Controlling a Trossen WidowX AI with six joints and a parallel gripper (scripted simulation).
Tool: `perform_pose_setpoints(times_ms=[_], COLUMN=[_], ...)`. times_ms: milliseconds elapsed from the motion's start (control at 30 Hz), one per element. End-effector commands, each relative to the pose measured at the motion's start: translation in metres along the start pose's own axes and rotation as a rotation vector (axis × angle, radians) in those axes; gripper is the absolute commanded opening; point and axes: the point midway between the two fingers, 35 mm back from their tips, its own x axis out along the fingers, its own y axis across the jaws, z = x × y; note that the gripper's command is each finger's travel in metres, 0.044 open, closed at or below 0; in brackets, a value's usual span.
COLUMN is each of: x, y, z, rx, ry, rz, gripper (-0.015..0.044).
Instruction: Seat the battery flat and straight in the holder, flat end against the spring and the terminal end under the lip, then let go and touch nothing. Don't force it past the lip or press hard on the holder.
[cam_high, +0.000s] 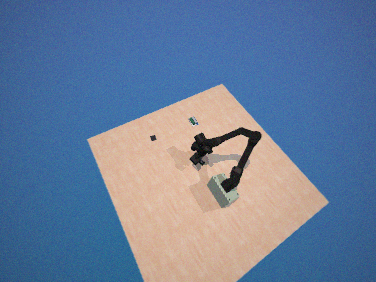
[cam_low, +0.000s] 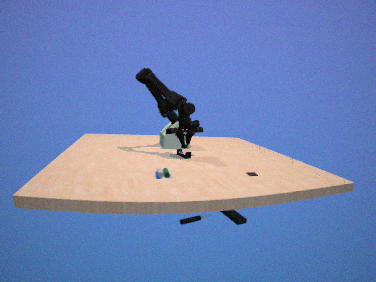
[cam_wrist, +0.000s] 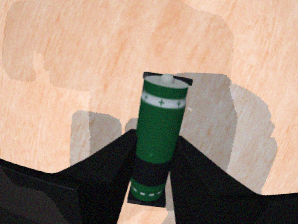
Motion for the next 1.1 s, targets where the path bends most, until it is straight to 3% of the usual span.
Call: perform_pose_setpoints(times_ms=[0, 1067], x=[0.004, 0.022], y=[-0.001, 0.0], z=[-0.001, -0.009], rx=[-0.008, -0.014], ry=[-0.04, -0.227], rz=[0.004, 0.025], gripper=[0.006, 0.006])
